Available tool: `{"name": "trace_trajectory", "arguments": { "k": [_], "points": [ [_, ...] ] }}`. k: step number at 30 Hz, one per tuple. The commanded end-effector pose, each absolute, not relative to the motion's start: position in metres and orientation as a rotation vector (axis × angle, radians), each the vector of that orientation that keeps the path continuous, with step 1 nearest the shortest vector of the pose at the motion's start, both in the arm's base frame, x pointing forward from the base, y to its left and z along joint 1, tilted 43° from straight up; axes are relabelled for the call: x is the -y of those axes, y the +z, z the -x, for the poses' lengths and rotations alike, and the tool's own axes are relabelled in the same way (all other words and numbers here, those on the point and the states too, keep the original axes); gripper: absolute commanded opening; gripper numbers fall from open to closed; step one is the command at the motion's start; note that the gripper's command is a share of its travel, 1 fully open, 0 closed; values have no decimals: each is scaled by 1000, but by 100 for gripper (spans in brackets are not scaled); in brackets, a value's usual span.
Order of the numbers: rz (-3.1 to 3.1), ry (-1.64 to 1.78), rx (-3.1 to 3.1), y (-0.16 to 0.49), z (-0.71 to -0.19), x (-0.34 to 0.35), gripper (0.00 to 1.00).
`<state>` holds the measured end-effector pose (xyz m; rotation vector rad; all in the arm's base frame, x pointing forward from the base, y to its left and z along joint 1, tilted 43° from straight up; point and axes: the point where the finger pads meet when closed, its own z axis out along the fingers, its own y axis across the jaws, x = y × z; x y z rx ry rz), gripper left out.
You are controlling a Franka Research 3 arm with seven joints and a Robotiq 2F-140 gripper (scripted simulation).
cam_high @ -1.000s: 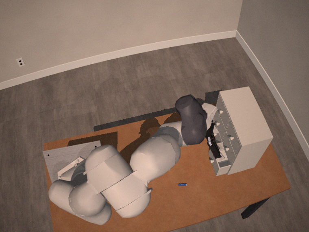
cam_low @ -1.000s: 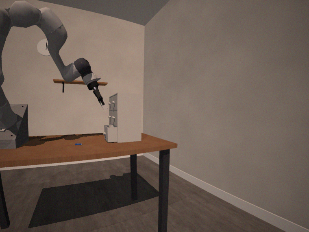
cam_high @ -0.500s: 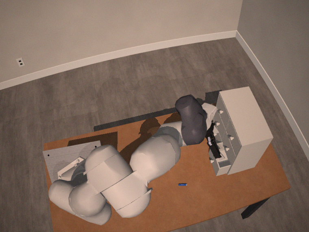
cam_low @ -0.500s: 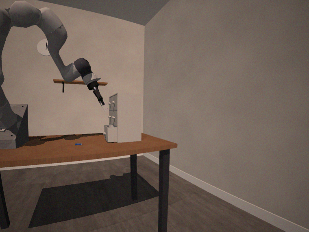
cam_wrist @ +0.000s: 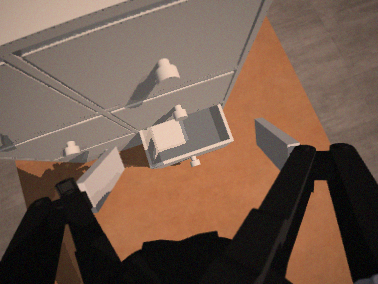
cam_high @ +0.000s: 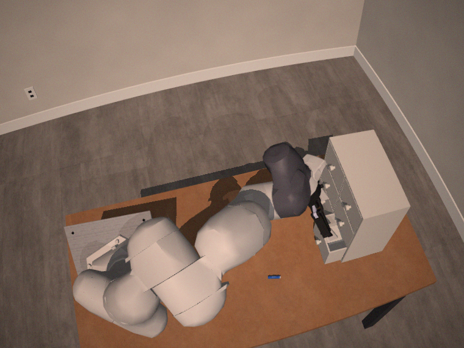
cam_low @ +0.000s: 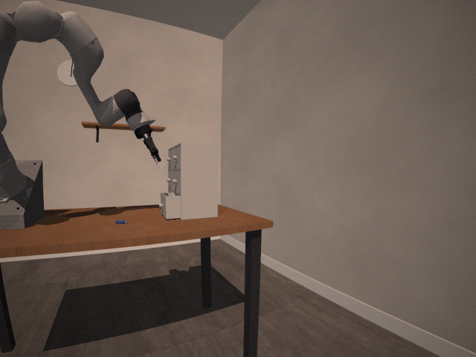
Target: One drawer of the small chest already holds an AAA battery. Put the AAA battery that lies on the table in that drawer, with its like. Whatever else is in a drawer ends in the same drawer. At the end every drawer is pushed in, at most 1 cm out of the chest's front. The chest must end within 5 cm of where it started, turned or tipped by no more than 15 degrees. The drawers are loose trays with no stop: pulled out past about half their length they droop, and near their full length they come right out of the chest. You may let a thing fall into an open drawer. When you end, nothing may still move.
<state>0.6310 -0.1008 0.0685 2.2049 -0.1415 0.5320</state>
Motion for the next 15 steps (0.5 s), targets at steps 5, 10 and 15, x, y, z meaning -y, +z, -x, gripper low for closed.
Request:
{"name": "trace_trajectory", "arguments": {
  "k": [5,10,15],
  "points": [
    [-2206,536,141,67,-631,100,100],
    [-2209,527,143,68,-630,99,100],
    [-2233,460,155,76,-621,89,100]
  ]
}}
